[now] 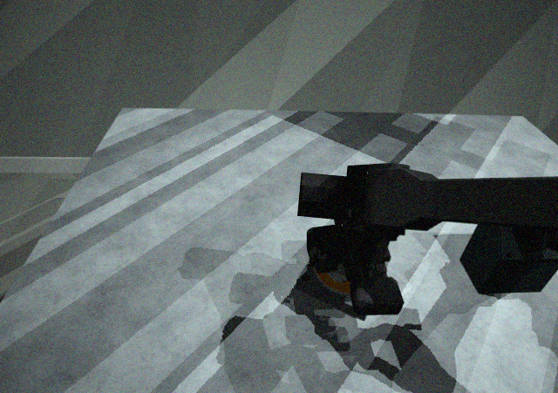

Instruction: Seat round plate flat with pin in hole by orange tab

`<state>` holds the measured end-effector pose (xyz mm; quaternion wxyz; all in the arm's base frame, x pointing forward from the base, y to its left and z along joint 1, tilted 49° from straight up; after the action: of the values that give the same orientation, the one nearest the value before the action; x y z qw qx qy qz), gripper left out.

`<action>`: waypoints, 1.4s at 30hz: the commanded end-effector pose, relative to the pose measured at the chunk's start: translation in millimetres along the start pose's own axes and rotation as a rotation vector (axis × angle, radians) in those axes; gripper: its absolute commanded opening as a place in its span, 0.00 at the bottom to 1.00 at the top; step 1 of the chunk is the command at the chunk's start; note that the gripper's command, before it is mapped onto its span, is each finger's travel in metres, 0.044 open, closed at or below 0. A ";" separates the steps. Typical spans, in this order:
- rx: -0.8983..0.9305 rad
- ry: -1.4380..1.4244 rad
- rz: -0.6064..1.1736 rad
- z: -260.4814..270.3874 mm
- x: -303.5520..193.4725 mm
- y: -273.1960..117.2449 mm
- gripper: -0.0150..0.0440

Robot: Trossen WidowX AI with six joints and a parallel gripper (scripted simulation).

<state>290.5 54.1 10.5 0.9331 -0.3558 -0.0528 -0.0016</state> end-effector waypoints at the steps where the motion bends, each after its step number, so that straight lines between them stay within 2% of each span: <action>1: -0.001 -0.016 -0.015 -0.5 7.1 -0.2 0.25; 42: -0.001 -0.017 -0.015 -4.1 18.2 -0.9 0.25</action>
<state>301.7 52.8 11.0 0.9327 -0.3560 -0.0577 -0.0033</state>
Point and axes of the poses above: the point midway between the two fingers, 35 mm back from their tips, its own y axis out along the fingers, its own z axis across the jaws, x = y × z, the point moved 2 cm from there along -y, back along the fingers, and after that the axes turned 8 degrees about -y, right-handed, at the moved point
